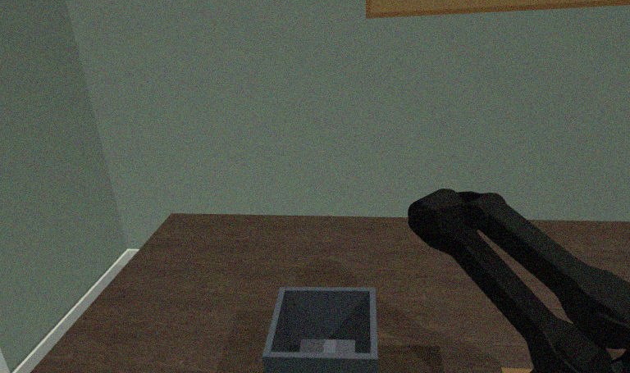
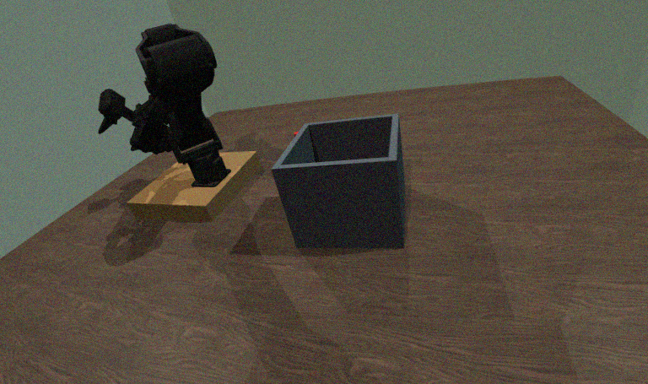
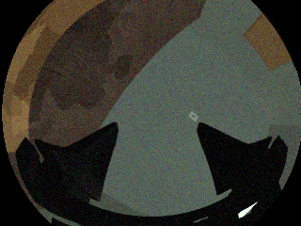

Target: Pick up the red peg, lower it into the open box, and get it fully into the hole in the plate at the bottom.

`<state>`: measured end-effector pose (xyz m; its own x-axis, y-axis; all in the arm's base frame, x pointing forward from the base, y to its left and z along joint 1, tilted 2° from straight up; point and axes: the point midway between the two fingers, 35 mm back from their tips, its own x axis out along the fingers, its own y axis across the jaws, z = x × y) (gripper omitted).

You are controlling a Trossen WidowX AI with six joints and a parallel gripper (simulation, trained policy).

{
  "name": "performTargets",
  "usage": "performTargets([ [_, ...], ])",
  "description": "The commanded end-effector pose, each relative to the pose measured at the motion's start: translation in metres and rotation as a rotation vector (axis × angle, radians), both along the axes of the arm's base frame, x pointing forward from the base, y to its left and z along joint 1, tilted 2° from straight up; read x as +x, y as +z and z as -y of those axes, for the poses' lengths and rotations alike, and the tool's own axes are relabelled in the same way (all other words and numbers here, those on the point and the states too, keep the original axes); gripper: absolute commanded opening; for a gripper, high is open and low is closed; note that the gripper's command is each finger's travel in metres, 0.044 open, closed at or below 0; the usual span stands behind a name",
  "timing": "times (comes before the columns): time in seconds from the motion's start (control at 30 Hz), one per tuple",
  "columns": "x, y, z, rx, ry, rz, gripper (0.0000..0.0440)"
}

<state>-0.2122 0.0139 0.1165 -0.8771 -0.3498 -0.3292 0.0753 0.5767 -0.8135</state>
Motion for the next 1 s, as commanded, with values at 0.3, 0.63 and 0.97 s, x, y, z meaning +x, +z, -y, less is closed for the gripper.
performTargets([
  [0.3,0.001,0.005,-0.035,-0.195,-0.258,0.132,0.0440],
  [0.63,0.009,0.006,-0.066,-0.412,-0.513,0.231,0.0440],
  [0.97,0.022,0.005,-0.093,-0.639,-0.770,0.301,0.0440],
])
